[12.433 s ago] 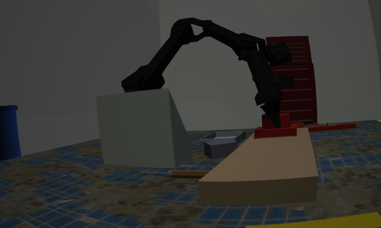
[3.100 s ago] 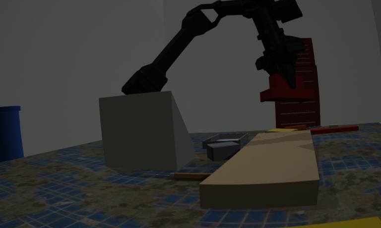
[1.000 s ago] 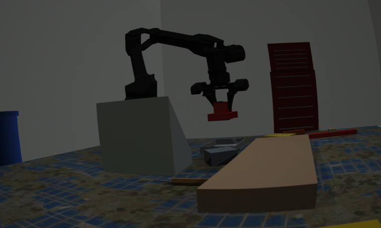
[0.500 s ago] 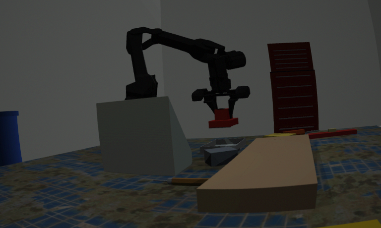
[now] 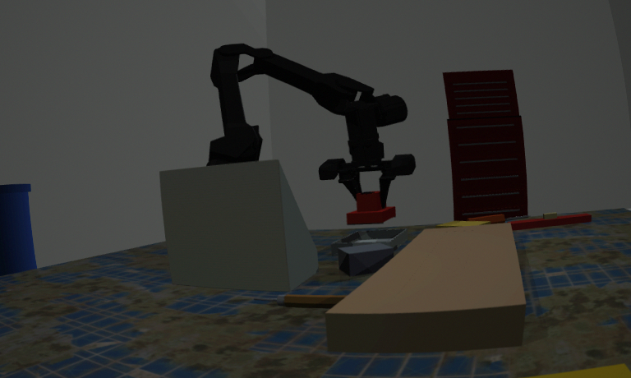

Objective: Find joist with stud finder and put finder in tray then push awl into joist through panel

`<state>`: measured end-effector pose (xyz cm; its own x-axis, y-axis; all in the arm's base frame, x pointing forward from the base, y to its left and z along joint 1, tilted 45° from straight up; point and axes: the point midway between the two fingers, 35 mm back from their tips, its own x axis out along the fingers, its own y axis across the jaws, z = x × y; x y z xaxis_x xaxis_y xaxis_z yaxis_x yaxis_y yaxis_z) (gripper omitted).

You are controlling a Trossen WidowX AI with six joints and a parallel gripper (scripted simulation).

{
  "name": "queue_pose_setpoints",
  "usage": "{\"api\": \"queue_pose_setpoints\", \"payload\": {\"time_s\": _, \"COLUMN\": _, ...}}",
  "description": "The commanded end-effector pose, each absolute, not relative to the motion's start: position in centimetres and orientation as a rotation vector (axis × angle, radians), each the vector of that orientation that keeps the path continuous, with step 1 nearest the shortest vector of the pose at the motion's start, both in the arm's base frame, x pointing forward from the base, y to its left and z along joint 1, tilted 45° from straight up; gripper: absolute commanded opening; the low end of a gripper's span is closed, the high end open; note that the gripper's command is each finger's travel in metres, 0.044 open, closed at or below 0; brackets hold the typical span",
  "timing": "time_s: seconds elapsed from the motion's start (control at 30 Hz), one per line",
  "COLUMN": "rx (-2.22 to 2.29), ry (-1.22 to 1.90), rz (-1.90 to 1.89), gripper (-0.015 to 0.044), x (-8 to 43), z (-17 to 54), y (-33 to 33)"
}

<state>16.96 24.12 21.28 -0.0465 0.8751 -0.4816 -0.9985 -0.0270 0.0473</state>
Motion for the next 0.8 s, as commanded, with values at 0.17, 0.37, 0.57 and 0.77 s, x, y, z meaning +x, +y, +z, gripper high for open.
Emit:
{"api": "queue_pose_setpoints", "payload": {"time_s": 0.17, "rx": -0.362, "ry": 0.428, "rz": 1.564, "gripper": 0.0, "x": 16.9, "z": 20.4, "y": 25.0}}
{"api": "queue_pose_setpoints", "payload": {"time_s": 0.37, "rx": -0.358, "ry": 0.426, "rz": 1.564, "gripper": 0.0, "x": 16.8, "z": 19.8, "y": 25.7}}
{"api": "queue_pose_setpoints", "payload": {"time_s": 0.57, "rx": -0.354, "ry": 0.424, "rz": 1.564, "gripper": 0.0, "x": 16.6, "z": 19.3, "y": 26.2}}
{"api": "queue_pose_setpoints", "payload": {"time_s": 0.77, "rx": -0.353, "ry": 0.423, "rz": 1.564, "gripper": 0.0, "x": 16.6, "z": 18.9, "y": 26.7}}
